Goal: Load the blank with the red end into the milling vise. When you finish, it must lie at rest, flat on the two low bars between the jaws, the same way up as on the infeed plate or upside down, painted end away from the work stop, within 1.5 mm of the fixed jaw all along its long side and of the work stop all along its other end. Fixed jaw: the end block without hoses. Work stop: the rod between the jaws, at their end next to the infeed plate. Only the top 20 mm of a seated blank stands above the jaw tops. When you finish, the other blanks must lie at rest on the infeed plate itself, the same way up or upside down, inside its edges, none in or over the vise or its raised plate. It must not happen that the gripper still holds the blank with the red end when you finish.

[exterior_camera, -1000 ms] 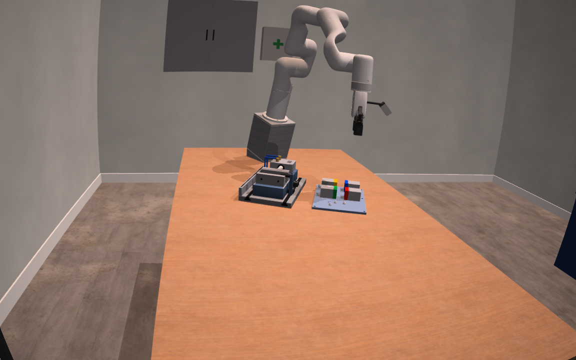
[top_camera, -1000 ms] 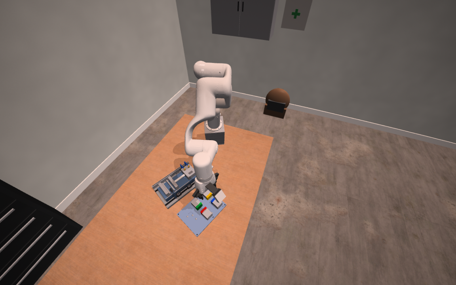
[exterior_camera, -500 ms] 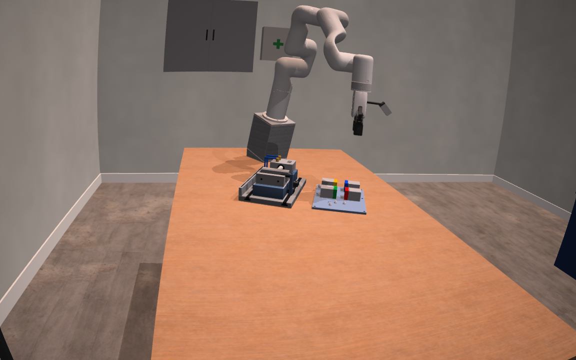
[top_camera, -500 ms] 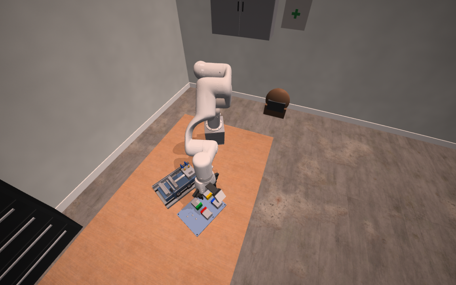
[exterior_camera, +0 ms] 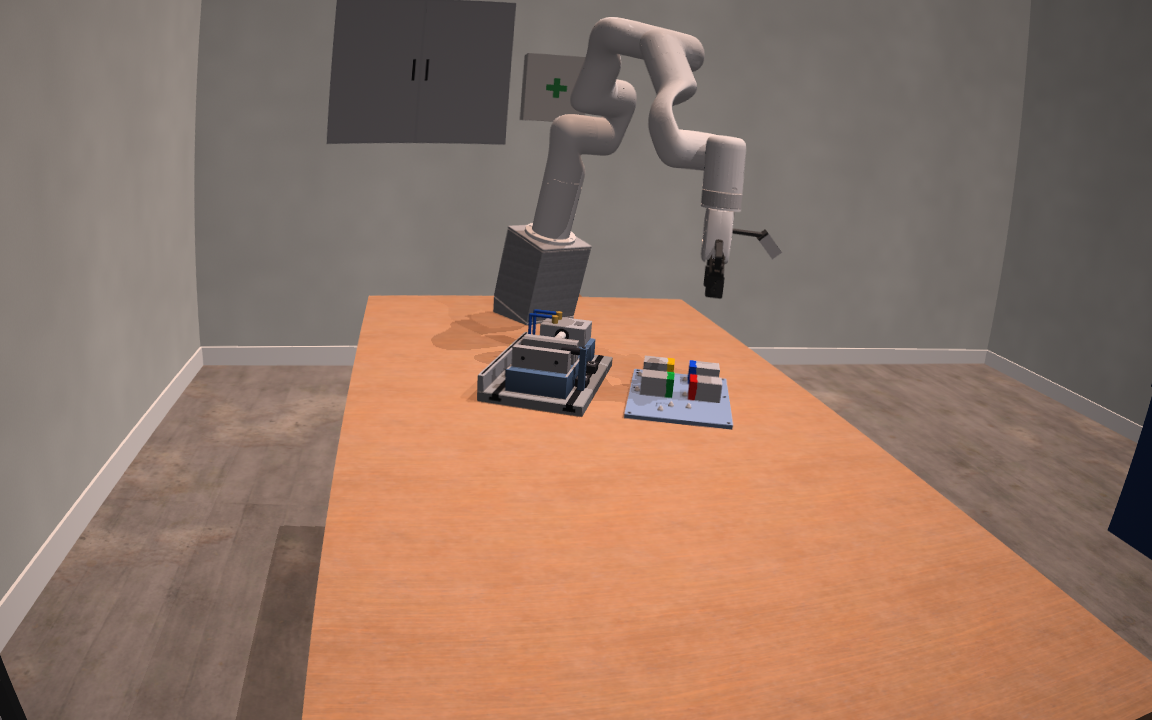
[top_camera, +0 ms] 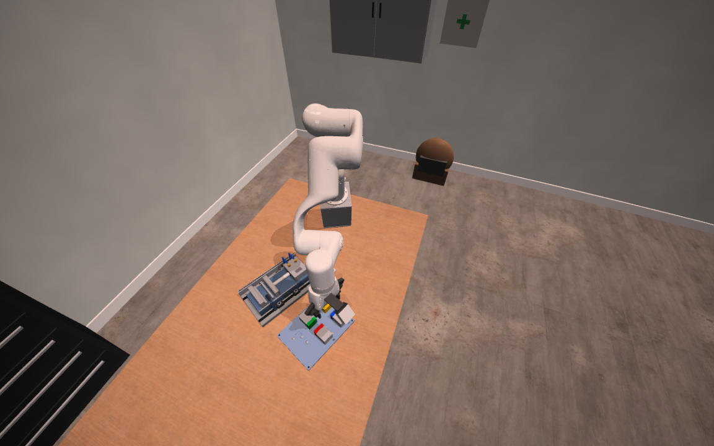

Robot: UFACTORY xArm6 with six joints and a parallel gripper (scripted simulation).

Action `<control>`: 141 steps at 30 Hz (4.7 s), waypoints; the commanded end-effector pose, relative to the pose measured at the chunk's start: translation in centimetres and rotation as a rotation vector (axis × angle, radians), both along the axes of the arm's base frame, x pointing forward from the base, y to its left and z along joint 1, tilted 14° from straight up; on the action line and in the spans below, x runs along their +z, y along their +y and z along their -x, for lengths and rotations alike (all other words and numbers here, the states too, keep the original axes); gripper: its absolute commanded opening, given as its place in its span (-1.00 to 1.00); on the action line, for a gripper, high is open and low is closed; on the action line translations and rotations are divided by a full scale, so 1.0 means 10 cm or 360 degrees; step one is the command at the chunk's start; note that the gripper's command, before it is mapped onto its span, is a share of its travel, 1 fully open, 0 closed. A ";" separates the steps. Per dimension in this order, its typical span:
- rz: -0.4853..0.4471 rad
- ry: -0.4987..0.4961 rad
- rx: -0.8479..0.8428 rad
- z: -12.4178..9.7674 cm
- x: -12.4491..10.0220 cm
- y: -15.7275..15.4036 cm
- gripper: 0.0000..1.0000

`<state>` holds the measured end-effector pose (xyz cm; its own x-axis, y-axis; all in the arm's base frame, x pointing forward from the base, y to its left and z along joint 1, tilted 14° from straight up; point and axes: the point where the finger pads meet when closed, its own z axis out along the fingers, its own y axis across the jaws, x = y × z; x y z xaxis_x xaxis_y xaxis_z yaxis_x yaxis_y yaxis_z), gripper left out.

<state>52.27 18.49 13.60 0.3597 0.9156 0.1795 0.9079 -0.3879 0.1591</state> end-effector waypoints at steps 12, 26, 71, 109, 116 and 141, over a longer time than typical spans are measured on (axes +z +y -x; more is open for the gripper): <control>-0.0005 -0.0014 0.0000 -0.05 0.01 0.02 1.00; -0.0005 -0.0014 0.0000 -0.04 0.05 0.01 1.00; -0.0005 -0.0014 0.0000 0.14 0.07 -0.33 1.00; -0.0005 -0.0014 0.0000 0.10 0.08 -0.26 1.00; -0.0005 -0.0014 0.0000 0.10 0.08 -0.26 1.00; -0.0005 -0.0014 0.0000 0.10 0.08 -0.26 1.00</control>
<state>51.11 15.89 14.15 0.3590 0.9153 0.1826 0.9071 -0.3883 0.1625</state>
